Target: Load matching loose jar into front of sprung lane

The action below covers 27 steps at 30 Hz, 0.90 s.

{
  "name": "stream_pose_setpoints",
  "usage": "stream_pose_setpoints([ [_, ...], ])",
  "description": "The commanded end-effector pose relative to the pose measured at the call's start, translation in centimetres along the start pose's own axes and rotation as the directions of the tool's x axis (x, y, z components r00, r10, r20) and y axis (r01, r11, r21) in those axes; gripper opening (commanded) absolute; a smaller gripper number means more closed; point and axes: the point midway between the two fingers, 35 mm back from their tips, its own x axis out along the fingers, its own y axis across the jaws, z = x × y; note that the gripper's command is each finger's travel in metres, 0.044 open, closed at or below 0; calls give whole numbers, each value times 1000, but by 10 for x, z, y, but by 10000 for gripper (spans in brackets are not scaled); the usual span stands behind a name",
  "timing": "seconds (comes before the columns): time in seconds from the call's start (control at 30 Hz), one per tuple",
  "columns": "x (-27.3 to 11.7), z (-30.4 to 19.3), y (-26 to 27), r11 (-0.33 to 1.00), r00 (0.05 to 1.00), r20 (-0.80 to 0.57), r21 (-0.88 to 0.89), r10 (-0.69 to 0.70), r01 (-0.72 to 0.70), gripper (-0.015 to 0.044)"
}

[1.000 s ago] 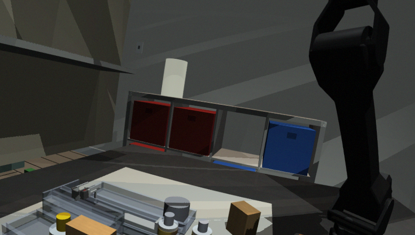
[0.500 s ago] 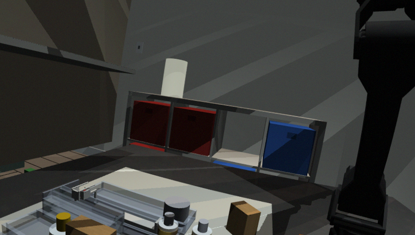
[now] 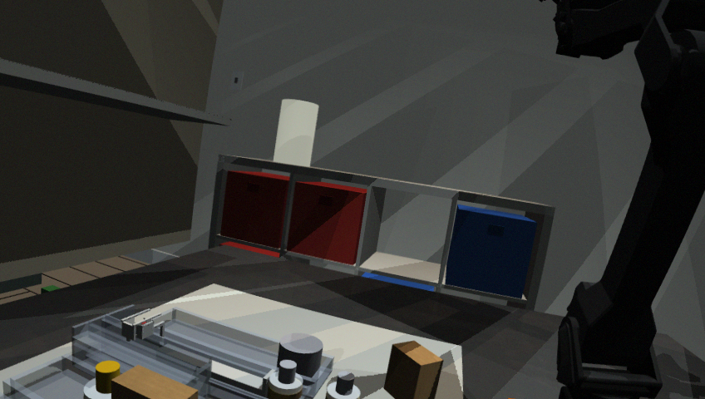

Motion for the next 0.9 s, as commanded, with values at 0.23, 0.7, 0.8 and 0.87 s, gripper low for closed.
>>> stream_pose_setpoints([
  [0.23, -53, -161, 35, 985, 849, -524, -103, 68, -142, 440],
  [0.7, -237, -309, 78, 845, 259, -960, -54, 103, -533, 440],
  [0.8, -288, -325, 79, 784, 100, -992, -4, 74, -621, 440],
  [0.87, -322, -332, 78, 738, -4, -999, 37, 46, -674, 440],
])
